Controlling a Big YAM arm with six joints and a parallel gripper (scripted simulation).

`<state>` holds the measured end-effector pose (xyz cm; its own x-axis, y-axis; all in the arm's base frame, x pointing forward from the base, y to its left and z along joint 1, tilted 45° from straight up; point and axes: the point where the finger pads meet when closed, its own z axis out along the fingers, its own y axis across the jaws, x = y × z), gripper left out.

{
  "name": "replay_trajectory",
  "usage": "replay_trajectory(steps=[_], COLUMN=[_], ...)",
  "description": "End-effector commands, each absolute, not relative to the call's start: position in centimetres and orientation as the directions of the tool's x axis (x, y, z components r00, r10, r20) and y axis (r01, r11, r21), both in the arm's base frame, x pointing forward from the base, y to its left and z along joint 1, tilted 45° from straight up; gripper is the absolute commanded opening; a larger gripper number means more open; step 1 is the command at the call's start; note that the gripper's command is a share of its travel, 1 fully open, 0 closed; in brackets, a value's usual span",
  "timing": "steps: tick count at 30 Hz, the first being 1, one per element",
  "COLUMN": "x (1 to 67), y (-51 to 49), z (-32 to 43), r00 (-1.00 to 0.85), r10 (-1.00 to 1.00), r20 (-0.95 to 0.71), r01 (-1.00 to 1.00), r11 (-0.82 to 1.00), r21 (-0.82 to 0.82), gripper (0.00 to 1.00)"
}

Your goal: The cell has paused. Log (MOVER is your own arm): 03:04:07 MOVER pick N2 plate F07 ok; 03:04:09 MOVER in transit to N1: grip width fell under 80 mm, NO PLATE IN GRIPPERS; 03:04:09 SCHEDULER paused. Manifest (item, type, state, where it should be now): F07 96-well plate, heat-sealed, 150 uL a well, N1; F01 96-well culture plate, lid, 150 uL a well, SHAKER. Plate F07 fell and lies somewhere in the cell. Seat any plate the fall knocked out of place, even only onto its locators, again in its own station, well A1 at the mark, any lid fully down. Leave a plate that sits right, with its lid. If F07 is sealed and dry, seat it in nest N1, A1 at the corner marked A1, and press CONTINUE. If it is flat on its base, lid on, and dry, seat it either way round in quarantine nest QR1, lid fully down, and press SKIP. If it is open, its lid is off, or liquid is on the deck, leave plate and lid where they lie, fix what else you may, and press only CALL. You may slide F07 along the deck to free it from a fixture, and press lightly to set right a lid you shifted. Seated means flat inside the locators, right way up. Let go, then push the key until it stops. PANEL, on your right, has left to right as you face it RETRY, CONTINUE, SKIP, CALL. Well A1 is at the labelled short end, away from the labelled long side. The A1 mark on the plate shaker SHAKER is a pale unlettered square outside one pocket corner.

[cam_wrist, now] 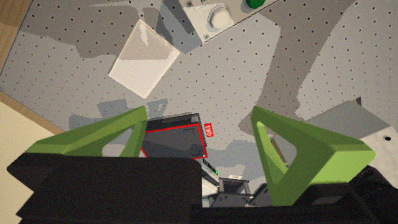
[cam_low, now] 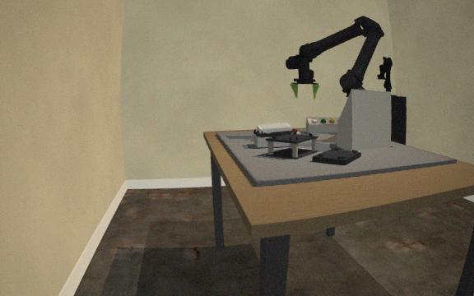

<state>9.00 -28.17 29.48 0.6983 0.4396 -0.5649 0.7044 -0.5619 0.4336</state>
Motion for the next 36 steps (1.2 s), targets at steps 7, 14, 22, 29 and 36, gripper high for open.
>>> replay_trajectory(steps=[7,14,22,29,36], x=[8.3,8.1,8.3,8.3,8.3], y=[-23.4,-23.1,-23.1,-23.1,-23.1], z=[30.1,29.7,30.1,30.1,30.1], r00=[0.402,0.245,-0.008,-0.172,-0.394], r10=[0.610,0.670,0.706,0.709,0.681], r20=[-0.683,-0.701,-0.708,-0.684,-0.618], r01=[0.909,0.960,0.993,0.978,0.912], r11=[-0.359,-0.268,-0.080,0.038,0.202], r21=[0.214,0.080,-0.091,-0.206,-0.358], gripper=[1.00,1.00,1.00,1.00,1.00])
